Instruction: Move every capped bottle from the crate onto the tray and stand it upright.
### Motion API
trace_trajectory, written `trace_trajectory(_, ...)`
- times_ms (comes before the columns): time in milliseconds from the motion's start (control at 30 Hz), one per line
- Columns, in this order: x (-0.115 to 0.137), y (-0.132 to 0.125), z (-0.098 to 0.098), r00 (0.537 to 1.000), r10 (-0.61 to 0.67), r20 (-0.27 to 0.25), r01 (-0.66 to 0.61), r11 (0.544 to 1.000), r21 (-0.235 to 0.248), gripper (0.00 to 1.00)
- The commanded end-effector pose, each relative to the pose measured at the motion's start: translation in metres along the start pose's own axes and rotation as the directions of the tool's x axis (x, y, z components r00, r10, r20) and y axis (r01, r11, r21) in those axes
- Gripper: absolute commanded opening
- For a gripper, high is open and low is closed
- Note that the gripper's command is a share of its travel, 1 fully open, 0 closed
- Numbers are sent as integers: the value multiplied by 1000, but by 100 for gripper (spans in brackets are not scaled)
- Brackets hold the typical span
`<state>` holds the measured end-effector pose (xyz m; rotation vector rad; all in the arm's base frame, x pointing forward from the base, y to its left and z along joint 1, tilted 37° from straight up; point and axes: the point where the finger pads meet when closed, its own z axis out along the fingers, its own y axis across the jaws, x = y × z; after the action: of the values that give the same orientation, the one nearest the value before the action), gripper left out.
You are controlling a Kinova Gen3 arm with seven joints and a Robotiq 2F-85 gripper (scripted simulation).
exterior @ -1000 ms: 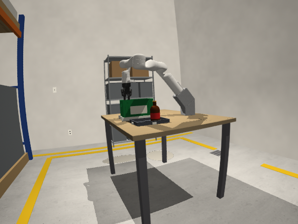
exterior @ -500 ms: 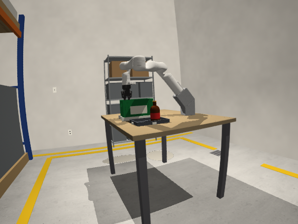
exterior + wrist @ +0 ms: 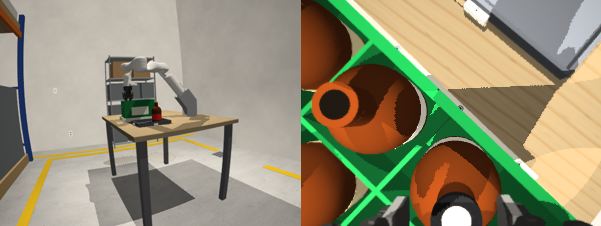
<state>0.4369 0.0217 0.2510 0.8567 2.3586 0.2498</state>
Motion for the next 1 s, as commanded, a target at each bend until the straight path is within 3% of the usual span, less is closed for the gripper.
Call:
trace_trajectory(0,-1,-3,3,1000,-4,6,4,1000,6,60)
trace_trajectory(33,-1,-3,3,1000,-4,6,4,1000,6,60)
trace_trajectory(67,0,0,0,1000,0,1,0,1000,0,0)
trace_trajectory(967,-1,0,0,1000,0,2,0,1000,0,0)
